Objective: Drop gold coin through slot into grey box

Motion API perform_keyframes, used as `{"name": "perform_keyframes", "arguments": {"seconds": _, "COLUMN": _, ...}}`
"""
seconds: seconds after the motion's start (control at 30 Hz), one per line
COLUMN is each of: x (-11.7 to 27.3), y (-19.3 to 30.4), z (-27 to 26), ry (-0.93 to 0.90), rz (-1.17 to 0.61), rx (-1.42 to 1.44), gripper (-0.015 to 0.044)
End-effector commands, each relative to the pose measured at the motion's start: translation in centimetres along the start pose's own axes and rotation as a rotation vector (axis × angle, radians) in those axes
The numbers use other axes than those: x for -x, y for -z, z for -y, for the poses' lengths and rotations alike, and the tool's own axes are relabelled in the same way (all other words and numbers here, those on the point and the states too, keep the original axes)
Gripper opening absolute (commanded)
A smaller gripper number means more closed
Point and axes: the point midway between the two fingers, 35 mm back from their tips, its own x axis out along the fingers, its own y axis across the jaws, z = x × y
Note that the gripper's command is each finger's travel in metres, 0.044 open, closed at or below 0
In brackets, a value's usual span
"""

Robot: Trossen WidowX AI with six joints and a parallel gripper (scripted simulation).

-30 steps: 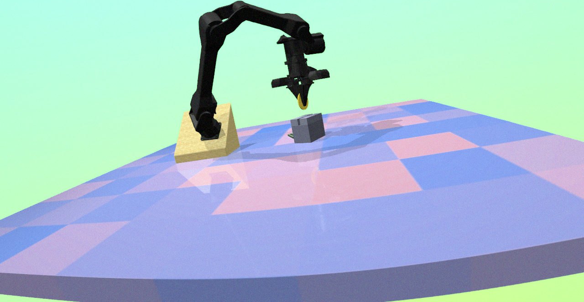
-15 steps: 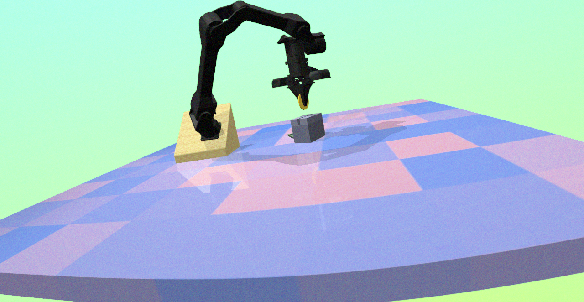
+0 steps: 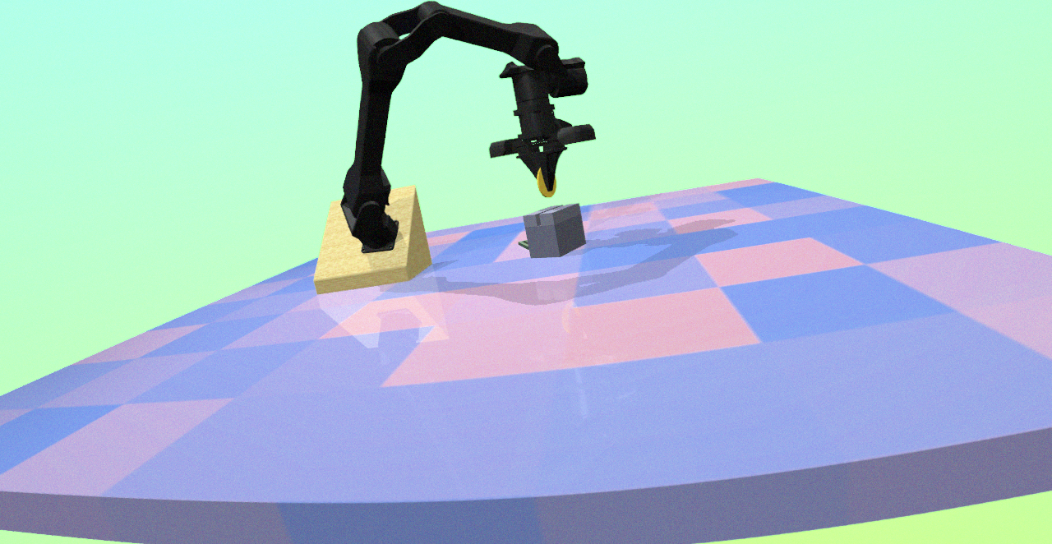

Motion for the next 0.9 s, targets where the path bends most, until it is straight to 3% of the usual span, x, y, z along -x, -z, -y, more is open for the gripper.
{"name": "perform_keyframes", "arguments": {"seconds": 0.0, "x": 0.0, "y": 0.0, "z": 0.0, "ry": 0.000, "rz": 0.000, "rx": 0.000, "gripper": 0.0000}}
{"name": "perform_keyframes", "arguments": {"seconds": 0.87, "x": -1.2, "y": 0.1, "z": 0.0, "ry": 0.000, "rz": -0.001, "rx": 0.004, "gripper": 0.0000}}
